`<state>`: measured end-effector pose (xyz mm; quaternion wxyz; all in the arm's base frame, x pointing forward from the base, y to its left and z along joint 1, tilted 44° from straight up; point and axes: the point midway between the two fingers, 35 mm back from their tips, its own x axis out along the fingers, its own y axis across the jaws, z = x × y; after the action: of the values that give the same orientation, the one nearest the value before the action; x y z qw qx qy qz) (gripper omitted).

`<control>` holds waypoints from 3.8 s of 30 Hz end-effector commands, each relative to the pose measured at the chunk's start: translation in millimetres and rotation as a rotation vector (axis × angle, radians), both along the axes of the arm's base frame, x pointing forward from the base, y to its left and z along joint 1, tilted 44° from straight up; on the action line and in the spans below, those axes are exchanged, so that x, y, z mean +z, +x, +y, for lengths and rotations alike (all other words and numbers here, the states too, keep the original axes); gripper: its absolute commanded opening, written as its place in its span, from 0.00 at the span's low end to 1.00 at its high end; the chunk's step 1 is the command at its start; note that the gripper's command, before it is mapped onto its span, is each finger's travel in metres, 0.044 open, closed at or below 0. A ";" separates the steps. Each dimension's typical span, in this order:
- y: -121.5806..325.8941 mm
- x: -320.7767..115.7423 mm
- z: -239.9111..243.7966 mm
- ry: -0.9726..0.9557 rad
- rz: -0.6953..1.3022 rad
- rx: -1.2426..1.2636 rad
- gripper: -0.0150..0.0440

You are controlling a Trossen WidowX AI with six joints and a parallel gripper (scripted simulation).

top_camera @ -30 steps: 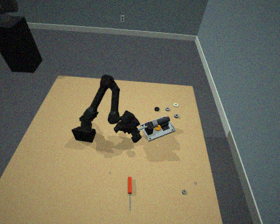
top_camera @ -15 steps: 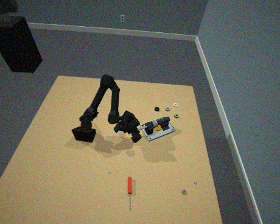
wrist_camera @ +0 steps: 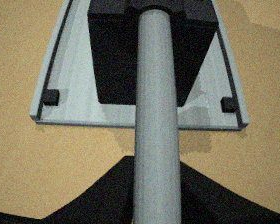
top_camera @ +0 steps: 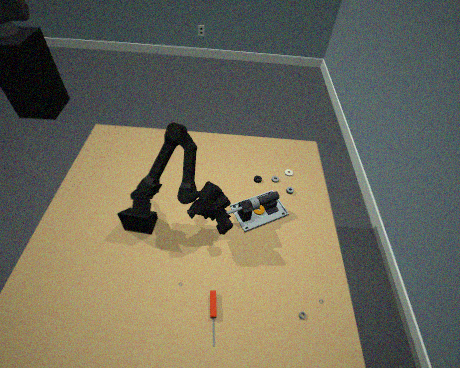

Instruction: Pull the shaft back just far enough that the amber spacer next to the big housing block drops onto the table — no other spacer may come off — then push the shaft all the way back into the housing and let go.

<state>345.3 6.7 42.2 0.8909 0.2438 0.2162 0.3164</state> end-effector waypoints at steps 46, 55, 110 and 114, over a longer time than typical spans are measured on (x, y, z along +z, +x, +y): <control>12.9 6.9 3.3 0.000 -0.004 0.001 0.25; 15.1 7.8 4.2 0.000 -0.004 0.001 0.25; 14.7 7.7 4.3 0.000 -0.004 0.001 0.25; 14.3 7.4 4.2 0.000 -0.004 0.001 0.25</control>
<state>360.3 10.8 49.3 0.8912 0.2447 0.2160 0.3149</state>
